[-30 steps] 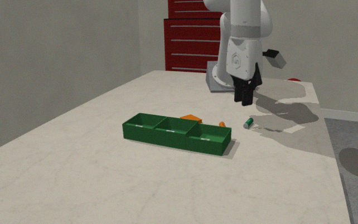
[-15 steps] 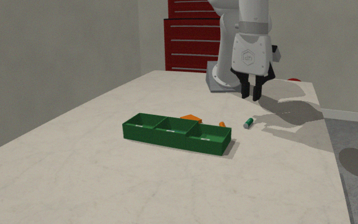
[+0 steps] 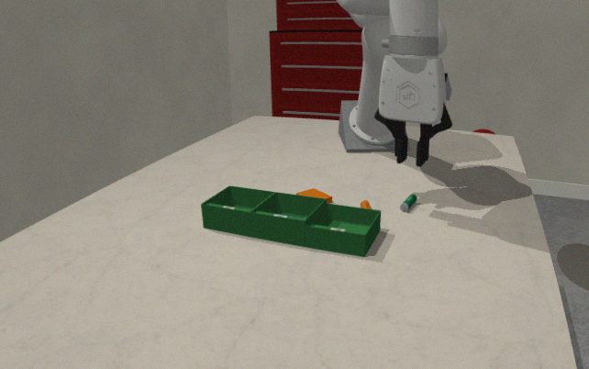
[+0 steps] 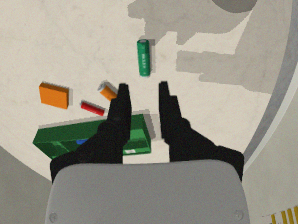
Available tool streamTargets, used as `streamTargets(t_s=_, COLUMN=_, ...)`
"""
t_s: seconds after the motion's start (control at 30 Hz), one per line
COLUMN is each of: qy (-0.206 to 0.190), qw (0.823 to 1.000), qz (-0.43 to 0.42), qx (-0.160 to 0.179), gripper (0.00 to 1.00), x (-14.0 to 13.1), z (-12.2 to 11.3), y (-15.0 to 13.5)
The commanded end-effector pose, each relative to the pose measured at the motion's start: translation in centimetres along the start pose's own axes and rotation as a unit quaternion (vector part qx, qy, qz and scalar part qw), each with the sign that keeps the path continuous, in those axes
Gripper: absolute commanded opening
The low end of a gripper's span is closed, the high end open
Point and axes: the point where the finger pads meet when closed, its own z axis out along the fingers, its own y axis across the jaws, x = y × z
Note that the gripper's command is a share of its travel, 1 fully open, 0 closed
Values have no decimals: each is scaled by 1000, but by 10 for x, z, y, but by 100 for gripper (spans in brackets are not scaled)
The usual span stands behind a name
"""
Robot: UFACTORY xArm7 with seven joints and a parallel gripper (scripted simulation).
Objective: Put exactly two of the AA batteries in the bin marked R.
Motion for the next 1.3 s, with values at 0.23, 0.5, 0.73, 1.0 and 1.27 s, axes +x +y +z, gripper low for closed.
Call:
streamTargets(t_s=0.23, qy=-1, qw=1000, qz=0, qx=-1, gripper=28, x=-1, z=-1, y=0)
streamTargets(t_s=0.5, qy=-1, qw=1000, qz=0, qx=-1, gripper=28, x=-1, z=-1, y=0)
streamTargets(t_s=0.73, qy=-1, qw=1000, qz=0, qx=-1, gripper=28, x=-1, z=-1, y=0)
streamTargets(t_s=1.0, qy=-1, qw=1000, qz=0, qx=-1, gripper=28, x=-1, z=23, y=0)
streamTargets(t_s=1.27, qy=-1, qw=1000, qz=0, qx=-1, gripper=28, x=-3, z=55, y=1)
